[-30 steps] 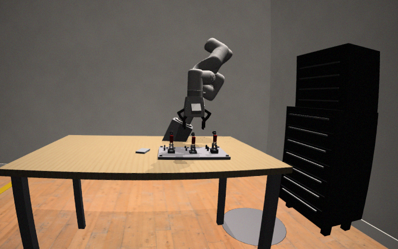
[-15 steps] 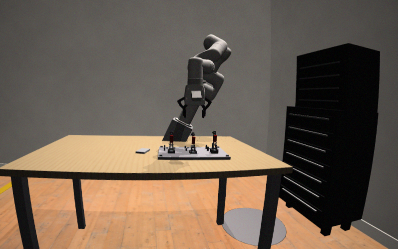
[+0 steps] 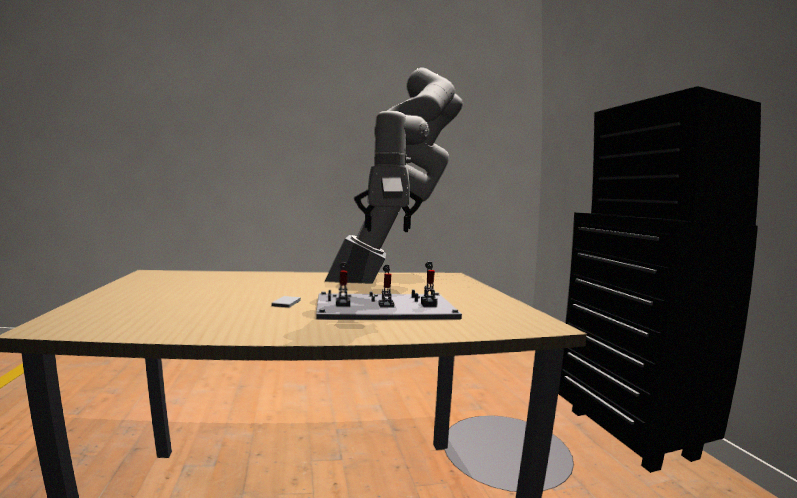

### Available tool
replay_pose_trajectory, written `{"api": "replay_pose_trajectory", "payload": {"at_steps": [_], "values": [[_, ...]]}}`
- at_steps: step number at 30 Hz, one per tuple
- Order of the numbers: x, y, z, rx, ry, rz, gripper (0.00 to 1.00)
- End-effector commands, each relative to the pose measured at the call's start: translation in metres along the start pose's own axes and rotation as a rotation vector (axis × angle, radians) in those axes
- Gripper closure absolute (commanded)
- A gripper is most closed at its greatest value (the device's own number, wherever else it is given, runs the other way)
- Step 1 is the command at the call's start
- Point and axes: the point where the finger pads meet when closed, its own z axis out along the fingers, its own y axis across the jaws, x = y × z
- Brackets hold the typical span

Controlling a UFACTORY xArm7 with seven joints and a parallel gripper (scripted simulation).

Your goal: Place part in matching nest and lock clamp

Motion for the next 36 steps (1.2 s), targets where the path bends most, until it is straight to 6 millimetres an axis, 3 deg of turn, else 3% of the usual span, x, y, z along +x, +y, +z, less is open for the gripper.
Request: {"api": "replay_pose_trajectory", "payload": {"at_steps": [1,8,21,23,36], "values": [[-0.001,0.008,-0.002,-0.001,0.005,0.001,0.0],[-0.007,0.026,-0.002,-0.001,0.005,0.001,0.0],[-0.032,0.111,-0.002,-0.001,0.005,0.001,0.0],[-0.032,0.111,-0.002,-0.001,0.005,0.001,0.0],[-0.063,0.21,-0.002,-0.001,0.005,0.001,0.0]]}}
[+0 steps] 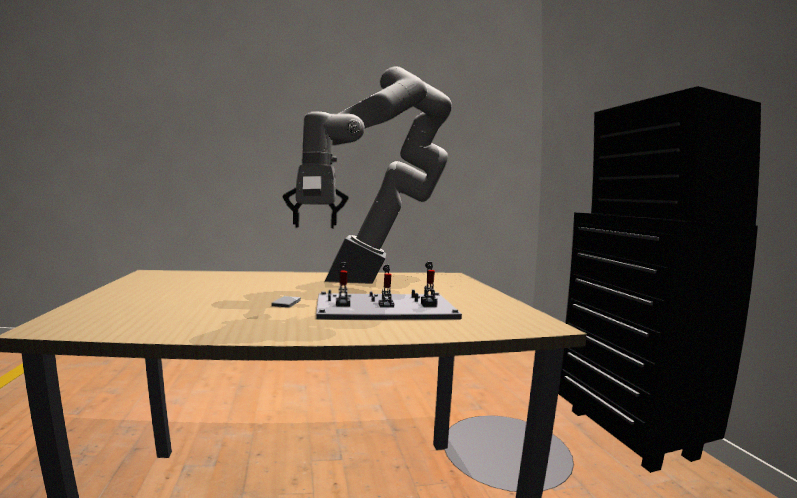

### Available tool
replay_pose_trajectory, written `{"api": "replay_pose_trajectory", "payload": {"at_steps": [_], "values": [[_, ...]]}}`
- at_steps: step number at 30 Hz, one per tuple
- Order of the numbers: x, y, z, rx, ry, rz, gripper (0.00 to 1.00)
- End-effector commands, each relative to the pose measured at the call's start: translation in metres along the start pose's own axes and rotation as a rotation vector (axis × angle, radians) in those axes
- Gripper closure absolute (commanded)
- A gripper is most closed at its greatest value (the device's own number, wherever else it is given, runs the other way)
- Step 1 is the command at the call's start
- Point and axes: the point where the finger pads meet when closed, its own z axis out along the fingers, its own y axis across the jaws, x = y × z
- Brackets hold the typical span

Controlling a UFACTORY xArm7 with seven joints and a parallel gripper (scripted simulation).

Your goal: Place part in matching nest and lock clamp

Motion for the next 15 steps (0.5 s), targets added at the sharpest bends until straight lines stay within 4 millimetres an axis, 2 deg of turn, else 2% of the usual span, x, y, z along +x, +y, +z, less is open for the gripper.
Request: {"api": "replay_pose_trajectory", "payload": {"at_steps": [1,4,10,15], "values": [[-0.007,0.035,-0.001,0.002,0.004,-0.002,0.0],[-0.009,0.04,-0.001,0.002,0.004,-0.002,0.0],[-0.016,0.065,-0.001,0.002,0.004,-0.002,0.0],[-0.019,0.073,-0.001,0.002,0.004,-0.002,0.0]]}}
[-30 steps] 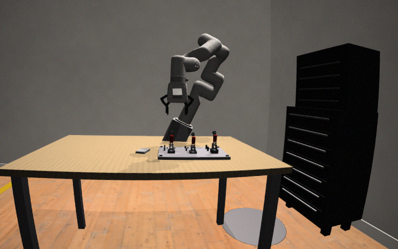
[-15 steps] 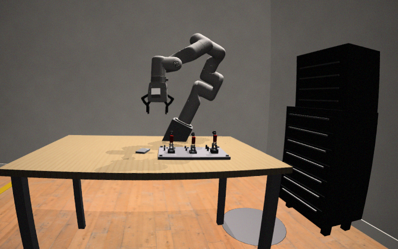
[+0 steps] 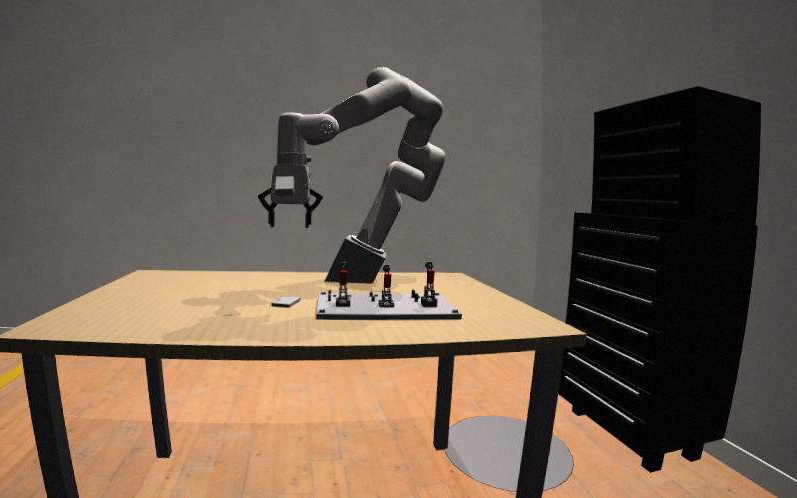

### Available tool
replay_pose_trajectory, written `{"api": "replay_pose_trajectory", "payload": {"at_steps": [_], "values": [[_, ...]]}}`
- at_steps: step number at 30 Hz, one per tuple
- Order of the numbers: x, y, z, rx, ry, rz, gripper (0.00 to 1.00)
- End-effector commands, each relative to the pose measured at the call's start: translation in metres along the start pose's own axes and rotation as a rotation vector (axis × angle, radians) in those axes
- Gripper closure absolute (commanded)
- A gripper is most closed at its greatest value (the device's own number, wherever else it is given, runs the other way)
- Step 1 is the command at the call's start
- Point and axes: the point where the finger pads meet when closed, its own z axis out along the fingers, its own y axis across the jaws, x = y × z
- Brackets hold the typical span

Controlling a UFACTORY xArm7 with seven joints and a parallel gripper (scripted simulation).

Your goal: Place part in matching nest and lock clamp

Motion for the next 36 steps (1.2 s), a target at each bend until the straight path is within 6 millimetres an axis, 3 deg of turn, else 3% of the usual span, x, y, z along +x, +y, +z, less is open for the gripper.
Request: {"api": "replay_pose_trajectory", "payload": {"at_steps": [1,24,36], "values": [[-0.0005,0.0076,-0.002,-0.002,0.003,-0.001,0.0],[-0.0008,0.0083,-0.002,-0.002,0.003,0.006,0.0],[-0.0008,0.0083,-0.002,-0.002,0.004,0.244,0.0]]}}
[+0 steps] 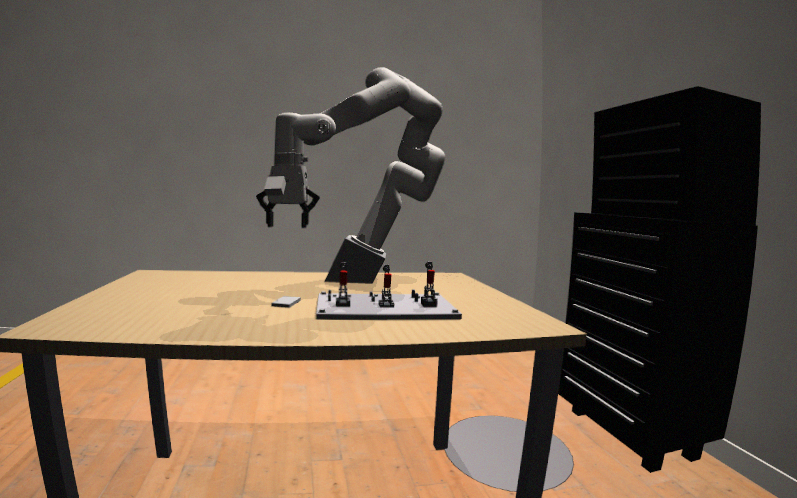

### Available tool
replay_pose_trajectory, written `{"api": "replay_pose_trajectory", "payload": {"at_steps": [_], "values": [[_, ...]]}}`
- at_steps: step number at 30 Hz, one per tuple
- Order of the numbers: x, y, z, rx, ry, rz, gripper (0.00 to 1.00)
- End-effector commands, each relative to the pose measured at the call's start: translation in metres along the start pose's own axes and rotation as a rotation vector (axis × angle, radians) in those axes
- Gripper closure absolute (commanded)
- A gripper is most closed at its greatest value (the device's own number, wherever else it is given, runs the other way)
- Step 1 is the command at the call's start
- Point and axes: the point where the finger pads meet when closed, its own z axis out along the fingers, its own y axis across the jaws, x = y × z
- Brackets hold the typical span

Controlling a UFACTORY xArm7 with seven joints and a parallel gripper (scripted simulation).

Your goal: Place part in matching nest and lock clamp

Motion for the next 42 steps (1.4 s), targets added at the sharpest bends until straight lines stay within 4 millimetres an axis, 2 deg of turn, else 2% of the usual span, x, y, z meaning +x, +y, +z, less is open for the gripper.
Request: {"api": "replay_pose_trajectory", "payload": {"at_steps": [1,42], "values": [[0.0009,0.0011,-0.0022,-0.004,0.002,0.093,0.0],[0.0018,0.0022,-0.0022,-0.004,0.002,0.108,0.0]]}}
